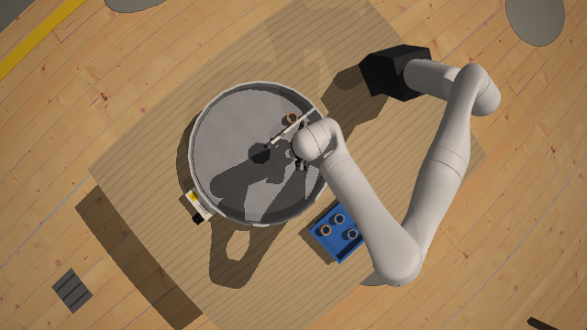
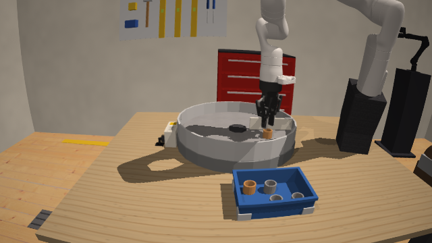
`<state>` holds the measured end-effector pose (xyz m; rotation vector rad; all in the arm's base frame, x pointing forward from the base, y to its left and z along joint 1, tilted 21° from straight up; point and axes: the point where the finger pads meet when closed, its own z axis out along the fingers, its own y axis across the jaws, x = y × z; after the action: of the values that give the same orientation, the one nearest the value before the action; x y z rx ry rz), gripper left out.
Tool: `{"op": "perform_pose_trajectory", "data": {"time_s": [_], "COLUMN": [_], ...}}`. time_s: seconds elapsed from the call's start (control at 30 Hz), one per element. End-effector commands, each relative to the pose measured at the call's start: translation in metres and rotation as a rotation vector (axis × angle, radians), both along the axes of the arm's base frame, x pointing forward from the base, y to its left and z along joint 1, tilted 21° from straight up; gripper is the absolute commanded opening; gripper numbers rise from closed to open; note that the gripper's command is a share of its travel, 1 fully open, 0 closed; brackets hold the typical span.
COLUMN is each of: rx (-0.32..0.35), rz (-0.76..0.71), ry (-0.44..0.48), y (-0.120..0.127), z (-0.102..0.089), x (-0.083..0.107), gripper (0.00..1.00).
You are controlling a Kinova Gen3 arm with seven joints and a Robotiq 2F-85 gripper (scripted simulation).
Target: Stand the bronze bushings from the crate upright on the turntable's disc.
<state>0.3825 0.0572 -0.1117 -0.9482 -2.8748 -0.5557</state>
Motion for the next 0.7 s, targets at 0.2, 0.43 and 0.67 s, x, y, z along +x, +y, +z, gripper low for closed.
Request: {"op": "perform_pose_trajectory", "data": {"time_s": [0.2,0.43,0.67], "rx": [0.003,0.003,0.003], "rz": [-0.005,-0.005,-0.005], "ry": [-0.012,-0.012,-0.012], "y": [-0.011,-0.013,-0.013], "z": [0.035,0.038,0.038], "x": [0.003,0.002,0.002], "gripper": [0.4,0.4,0.4]}}
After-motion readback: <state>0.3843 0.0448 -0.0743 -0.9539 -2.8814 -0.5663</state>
